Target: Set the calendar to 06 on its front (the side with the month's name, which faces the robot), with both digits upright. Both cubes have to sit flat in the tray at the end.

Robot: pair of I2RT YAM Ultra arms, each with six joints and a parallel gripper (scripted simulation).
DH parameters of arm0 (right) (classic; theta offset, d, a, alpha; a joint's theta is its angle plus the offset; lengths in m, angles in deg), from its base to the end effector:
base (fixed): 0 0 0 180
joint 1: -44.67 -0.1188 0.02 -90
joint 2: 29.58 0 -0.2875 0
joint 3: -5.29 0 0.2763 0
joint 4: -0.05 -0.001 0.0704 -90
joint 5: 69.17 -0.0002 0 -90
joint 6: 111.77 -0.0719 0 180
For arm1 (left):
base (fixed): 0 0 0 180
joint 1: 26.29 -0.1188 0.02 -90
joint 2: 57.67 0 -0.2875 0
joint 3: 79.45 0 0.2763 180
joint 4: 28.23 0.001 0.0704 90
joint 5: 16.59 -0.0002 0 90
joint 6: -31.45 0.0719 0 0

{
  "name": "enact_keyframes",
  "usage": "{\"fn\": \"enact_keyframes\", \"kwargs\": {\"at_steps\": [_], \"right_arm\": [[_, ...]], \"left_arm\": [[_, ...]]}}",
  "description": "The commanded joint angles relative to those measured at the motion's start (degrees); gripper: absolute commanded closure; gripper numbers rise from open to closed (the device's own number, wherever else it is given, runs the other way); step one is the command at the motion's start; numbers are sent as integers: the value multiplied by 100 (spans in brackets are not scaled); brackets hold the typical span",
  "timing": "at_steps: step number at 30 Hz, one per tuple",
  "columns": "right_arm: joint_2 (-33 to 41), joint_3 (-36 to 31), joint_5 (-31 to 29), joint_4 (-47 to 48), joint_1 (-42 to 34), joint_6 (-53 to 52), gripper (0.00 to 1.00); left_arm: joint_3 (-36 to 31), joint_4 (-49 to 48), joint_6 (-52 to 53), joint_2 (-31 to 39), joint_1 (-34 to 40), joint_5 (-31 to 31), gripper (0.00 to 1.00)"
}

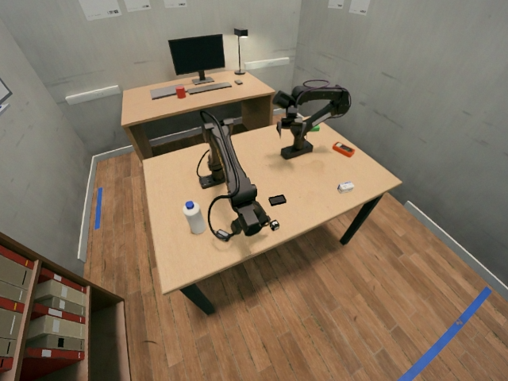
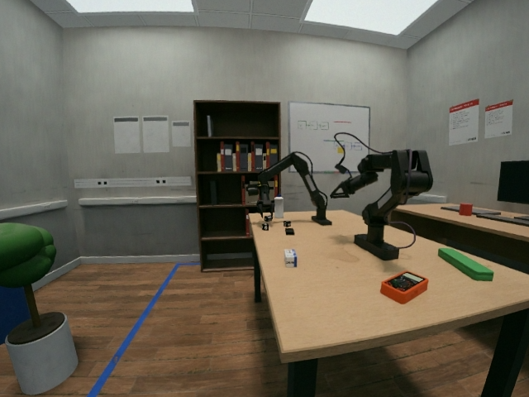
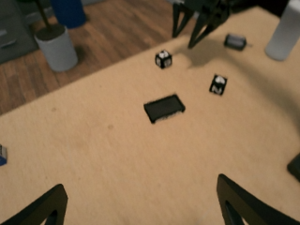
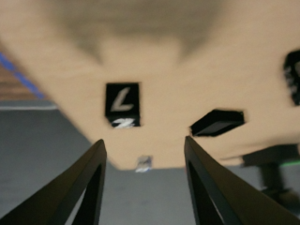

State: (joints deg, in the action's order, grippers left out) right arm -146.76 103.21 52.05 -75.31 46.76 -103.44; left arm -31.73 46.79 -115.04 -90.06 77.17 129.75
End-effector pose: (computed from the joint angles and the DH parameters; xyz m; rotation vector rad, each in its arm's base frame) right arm 0.4025 0.0236 0.1520 -1.8165 -1.9806 -0.5076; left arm 0.0361 -0.1106 0.2506 0.5490 2.0161 -0.3588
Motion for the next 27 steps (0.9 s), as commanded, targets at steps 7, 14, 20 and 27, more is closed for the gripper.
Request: {"fn": "enact_keyframes", "kwargs": {"at_steps": [7, 14, 20, 27], "right_arm": [[302, -230, -1196, -1232, -182, 2139, 45], [551, -483, -1583, -1427, -362, 3696, 45], [697, -626, -1741, -1343, -456, 4643, 45], [960, -881, -1891, -1164, -636, 6272, 45]], "left_arm": [[81, -347, 1205, 313, -879, -1354, 0], [-69, -631, 2148, 646, -1858, -2431, 0], [-93, -791, 2742, 824, -2436, -3121, 0], [-178, -1026, 3518, 1106, -3233, -3980, 0]]}}
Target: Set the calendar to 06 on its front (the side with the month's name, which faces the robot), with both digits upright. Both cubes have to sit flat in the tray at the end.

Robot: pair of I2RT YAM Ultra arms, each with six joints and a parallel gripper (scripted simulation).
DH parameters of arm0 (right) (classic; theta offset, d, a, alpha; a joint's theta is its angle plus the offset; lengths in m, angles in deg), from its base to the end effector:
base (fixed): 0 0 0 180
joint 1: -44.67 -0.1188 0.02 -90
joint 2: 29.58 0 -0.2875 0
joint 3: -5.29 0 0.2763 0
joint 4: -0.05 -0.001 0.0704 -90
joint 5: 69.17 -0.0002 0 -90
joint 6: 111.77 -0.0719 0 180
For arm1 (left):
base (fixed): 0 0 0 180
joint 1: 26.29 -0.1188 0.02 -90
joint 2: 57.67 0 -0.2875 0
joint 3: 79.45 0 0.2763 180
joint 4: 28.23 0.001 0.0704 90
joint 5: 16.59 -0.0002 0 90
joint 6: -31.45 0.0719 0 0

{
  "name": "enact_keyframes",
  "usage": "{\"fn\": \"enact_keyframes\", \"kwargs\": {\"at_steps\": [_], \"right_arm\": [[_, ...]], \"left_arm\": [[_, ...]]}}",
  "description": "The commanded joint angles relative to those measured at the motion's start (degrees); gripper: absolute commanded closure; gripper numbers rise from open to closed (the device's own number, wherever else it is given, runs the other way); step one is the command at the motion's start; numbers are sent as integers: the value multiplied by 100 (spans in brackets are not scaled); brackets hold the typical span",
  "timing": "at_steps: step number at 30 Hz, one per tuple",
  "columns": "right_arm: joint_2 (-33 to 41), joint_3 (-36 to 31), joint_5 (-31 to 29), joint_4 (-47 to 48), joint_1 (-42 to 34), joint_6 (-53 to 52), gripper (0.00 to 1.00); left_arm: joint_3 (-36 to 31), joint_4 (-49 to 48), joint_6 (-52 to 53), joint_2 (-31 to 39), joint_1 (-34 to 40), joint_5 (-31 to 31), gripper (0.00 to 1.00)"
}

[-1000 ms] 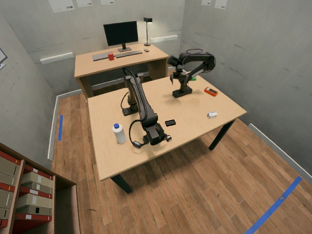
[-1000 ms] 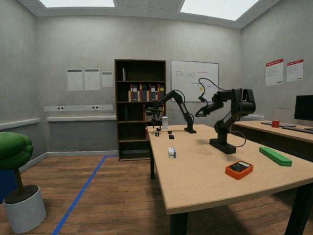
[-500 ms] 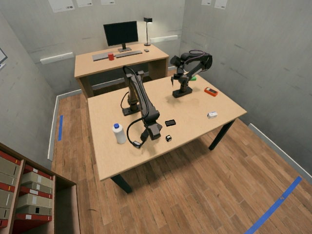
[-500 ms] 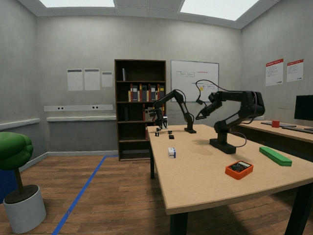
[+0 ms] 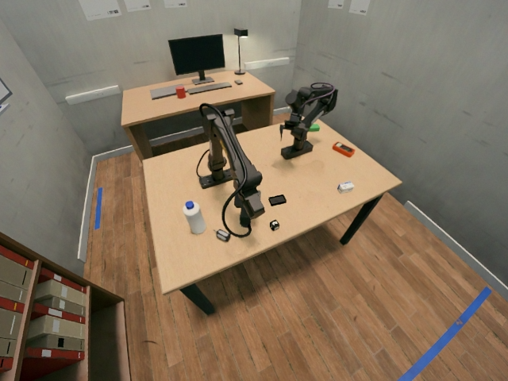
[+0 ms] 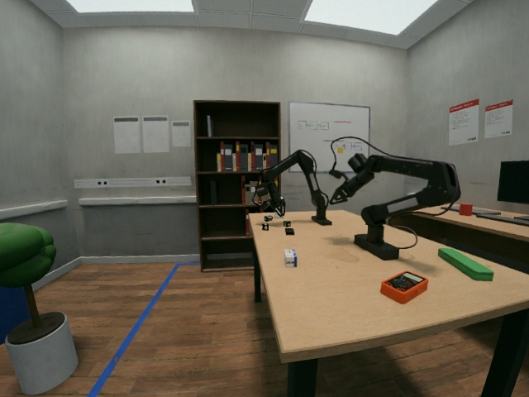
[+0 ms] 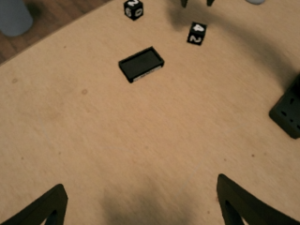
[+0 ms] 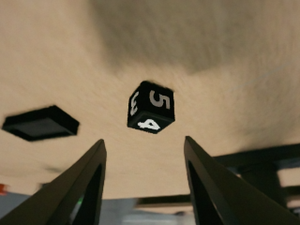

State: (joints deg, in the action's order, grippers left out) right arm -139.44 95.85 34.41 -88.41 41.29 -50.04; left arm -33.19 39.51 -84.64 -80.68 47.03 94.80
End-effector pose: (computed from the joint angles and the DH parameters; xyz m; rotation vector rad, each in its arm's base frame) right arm 0.3338 0.0376 0.1643 -0.6480 -2.6971 -0.1995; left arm 0.0568 -0.0948 0.2439 0.7603 2.1974 -0.4584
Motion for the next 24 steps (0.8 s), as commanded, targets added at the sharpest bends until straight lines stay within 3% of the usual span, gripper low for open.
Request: {"fn": "enact_keyframes", "kwargs": {"at_steps": [1, 7, 9, 24], "right_arm": [[262, -178, -140, 177, -111, 1145, 45], [467, -380, -202, 354, -234, 2436, 45], [467, -380, -202, 354, -234, 2436, 45], [989, -903, -479, 777, -541, 5825, 45]], "left_arm": [[-40, -326, 578, 202, -319, -600, 0], [-85, -488, 1143, 390, -889, -1247, 0], [-85, -488, 1143, 390, -889, -1247, 0], [-161, -813, 2335, 762, -2151, -2664, 0]]}}
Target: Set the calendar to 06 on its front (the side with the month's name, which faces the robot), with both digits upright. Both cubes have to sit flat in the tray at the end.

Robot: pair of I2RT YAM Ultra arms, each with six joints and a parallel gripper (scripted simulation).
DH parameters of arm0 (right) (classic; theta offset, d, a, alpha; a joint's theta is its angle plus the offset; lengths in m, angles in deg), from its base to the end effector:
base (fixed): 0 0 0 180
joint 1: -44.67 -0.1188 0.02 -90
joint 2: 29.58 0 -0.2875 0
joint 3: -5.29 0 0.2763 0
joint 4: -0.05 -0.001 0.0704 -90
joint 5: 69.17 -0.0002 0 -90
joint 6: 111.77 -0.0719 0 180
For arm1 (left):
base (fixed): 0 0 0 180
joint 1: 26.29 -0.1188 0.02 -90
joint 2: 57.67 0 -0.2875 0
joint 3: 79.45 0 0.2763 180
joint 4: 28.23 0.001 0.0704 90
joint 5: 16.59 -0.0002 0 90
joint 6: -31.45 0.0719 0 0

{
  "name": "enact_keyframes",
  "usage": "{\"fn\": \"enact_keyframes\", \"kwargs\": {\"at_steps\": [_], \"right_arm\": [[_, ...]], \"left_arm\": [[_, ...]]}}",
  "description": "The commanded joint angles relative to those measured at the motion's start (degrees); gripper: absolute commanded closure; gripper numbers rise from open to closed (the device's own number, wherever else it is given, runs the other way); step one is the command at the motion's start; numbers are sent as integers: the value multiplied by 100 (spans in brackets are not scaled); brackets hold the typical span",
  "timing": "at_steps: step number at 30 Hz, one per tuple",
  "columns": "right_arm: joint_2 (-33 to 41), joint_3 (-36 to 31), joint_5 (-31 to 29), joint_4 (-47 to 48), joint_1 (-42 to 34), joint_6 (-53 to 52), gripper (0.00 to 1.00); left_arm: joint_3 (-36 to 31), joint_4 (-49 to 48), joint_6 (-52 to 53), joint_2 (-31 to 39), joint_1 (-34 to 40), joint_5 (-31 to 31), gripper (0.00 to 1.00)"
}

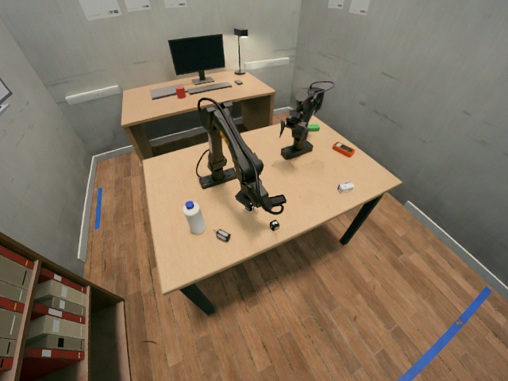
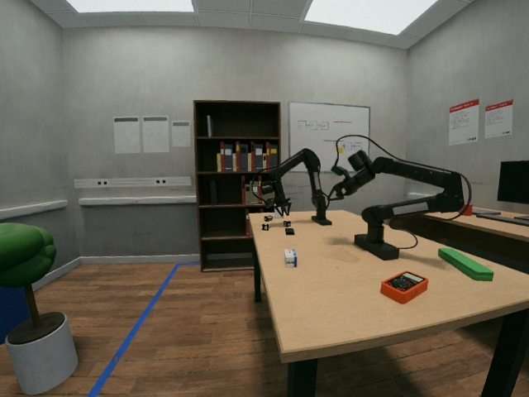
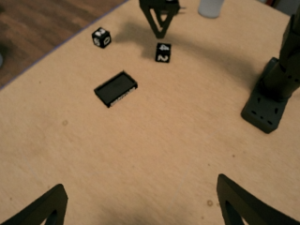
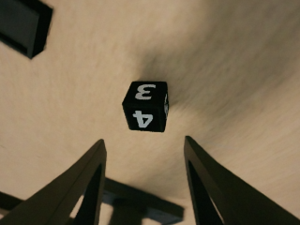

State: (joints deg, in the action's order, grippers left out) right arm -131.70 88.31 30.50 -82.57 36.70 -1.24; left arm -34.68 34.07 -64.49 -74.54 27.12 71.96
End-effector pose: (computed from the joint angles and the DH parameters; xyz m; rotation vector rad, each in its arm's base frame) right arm 0.3077 0.0563 0.1712 0.6999 -2.8597 -0.2806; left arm 0.0627 -0.0859 0.2510 0.9145 2.0427 -0.6088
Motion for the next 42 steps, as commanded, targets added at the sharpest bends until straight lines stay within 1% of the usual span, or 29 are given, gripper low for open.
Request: {"fn": "enact_keyframes", "kwargs": {"at_steps": [1, 2, 3, 17, 19, 20, 22, 27, 34, 36, 38, 42], "right_arm": [[216, -149, -87, 194, -82, 945, 45], [216, -149, -87, 194, -82, 945, 45], [258, -193, -61, 242, -49, 1229, 45], [738, -672, -506, 643, -395, 4383, 45], [738, -672, -506, 643, -395, 4383, 45], [787, -722, -468, 706, -362, 4673, 45], [858, -791, -599, 791, -464, 5249, 45], [1032, -964, -752, 1006, -572, 6330, 45], [1231, -1223, -982, 1339, -723, 7815, 45], [1231, -1223, -982, 1339, -723, 7815, 45], [1194, -1393, -1008, 1471, -779, 8245, 45], [1268, -1554, -1004, 1569, -850, 8564, 45]], "left_arm": [[-12, -268, 320, 148, -160, -380, 0], [-12, -268, 320, 148, -160, -380, 0], [-27, -289, 423, 153, -300, -558, 0], [-66, -473, 1111, 369, -1077, -1393, 0], [-66, -473, 1111, 369, -1077, -1393, 0], [-66, -480, 1171, 369, -1170, -1506, 0], [-98, -502, 1234, 391, -1250, -1581, 0], [-113, -514, 1304, 407, -1423, -1713, 0], [-115, -510, 1287, 400, -1511, -1739, 0], [-115, -510, 1287, 400, -1511, -1739, 0], [-115, -510, 1290, 399, -1520, -1749, 0], [-115, -509, 1293, 398, -1525, -1755, 0]]}}
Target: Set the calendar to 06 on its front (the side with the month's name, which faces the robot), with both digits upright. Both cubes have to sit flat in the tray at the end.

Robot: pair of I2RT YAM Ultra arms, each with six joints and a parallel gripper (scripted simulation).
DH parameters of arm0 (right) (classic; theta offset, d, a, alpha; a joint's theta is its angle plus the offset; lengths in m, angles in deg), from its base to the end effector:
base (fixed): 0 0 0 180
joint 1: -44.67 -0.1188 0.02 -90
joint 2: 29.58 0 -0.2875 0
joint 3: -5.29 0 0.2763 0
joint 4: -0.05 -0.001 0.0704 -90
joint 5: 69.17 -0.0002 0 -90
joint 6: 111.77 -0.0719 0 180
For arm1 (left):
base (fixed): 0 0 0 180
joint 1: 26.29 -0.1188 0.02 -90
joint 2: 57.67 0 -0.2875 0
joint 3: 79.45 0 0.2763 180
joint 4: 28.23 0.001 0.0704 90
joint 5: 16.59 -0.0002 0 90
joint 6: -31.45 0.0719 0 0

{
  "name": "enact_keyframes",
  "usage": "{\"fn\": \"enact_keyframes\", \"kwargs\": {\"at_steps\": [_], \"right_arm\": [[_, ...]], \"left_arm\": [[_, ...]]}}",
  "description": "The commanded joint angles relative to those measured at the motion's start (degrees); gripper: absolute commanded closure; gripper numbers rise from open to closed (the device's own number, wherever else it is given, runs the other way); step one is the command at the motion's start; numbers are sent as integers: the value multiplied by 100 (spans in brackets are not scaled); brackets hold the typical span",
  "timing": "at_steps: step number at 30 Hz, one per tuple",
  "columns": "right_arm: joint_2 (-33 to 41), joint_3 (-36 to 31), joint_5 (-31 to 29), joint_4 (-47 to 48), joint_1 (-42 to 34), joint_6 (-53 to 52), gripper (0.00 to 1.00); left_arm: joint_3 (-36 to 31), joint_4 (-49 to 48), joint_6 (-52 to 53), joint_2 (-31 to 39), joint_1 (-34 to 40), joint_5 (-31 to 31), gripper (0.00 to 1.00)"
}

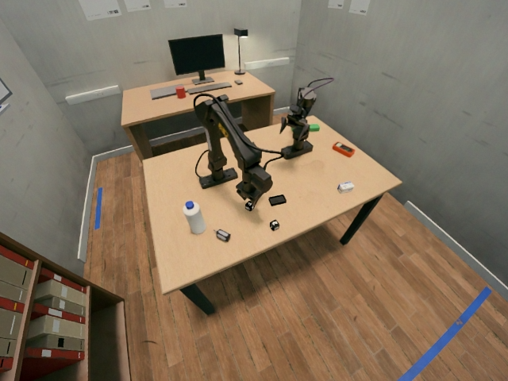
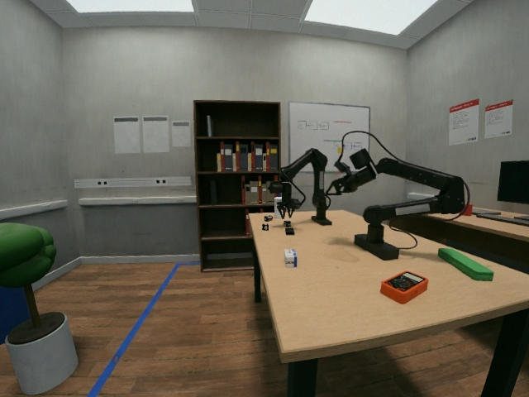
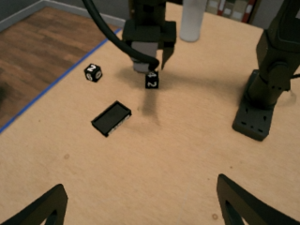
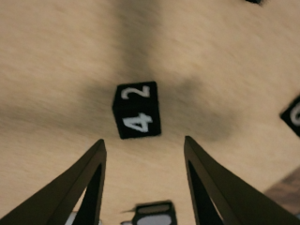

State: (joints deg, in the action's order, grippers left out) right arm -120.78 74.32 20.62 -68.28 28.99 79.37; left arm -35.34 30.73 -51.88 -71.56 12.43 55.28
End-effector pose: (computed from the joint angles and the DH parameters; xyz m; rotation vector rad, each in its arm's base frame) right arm 0.2698 0.0765 0.1597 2.6685 -1.6410 -0.0051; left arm 0.0656 -0.0800 0.2600 0.9955 1.8650 -0.6668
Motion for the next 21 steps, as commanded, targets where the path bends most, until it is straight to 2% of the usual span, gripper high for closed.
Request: {"fn": "enact_keyframes", "kwargs": {"at_steps": [1, 11, 21], "right_arm": [[186, -172, -10, 147, -83, 515, 45], [205, -199, 69, 69, -60, 418, 45], [27, -426, 70, 493, -102, 395, 45]], "left_arm": [[-49, -175, 32, 101, -57, -88, 0], [12, -103, 37, 48, -37, -106, 0], [12, -103, 38, 48, -38, -108, 0]]}}
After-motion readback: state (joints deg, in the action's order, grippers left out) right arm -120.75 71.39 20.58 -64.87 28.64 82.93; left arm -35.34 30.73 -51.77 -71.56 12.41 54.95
